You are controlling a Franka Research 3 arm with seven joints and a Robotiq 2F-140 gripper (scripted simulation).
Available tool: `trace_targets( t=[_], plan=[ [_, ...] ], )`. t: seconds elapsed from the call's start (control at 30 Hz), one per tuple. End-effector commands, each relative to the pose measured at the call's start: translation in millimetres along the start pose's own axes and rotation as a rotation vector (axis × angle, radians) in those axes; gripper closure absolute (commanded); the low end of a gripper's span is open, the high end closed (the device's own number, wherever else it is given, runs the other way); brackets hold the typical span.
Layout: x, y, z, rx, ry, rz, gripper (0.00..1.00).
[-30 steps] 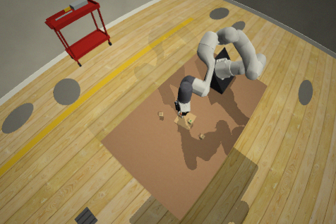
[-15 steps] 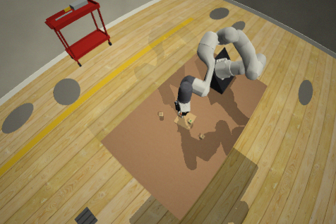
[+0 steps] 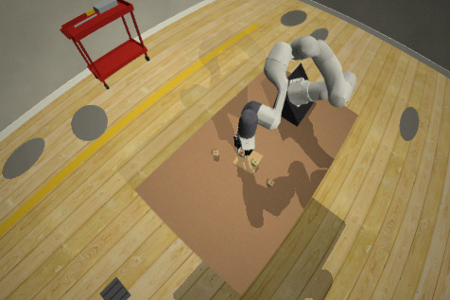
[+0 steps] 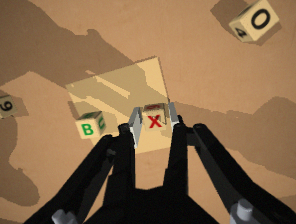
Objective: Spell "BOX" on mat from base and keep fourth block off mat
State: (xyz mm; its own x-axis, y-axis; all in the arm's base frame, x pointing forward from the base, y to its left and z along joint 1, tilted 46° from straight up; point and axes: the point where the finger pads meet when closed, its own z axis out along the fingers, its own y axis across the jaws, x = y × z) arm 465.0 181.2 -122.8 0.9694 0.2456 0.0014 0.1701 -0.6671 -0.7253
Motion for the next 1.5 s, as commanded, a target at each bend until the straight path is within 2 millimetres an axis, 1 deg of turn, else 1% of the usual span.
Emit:
trace_targets(
  t=[0.0,0.27,0.4,0.53,0.67,0.73,0.93,1.03,1.17,1.33,1.37,1.47],
  plan=[
    [1,1,0,-0.003,0.001,0.001,0.72],
    [1,1,0,-0.003,0.001,0.001,0.72],
    [1,1,-4,-0.003,0.001,0.001,0.72],
    [1,1,-17,-0.003,0.001,0.001,0.72],
    [0,1,-36,-0.003,0.001,0.001,0.72],
    [0,1,-36,-0.003,0.001,0.001,0.72],
    [0,1,-69,-0.003,0.001,0.001,0.72],
    [0,1,-81,-0.003,0.001,0.001,0.72],
    [0,1,-89,-0.003,0.001,0.001,0.72],
    [0,1,-90,-0.003,0.001,0.001,0.72],
    [0,1,-90,-0.003,0.001,0.001,0.00],
    [0,1,-90,-0.003,0.001,0.001,0.00]
  ],
)
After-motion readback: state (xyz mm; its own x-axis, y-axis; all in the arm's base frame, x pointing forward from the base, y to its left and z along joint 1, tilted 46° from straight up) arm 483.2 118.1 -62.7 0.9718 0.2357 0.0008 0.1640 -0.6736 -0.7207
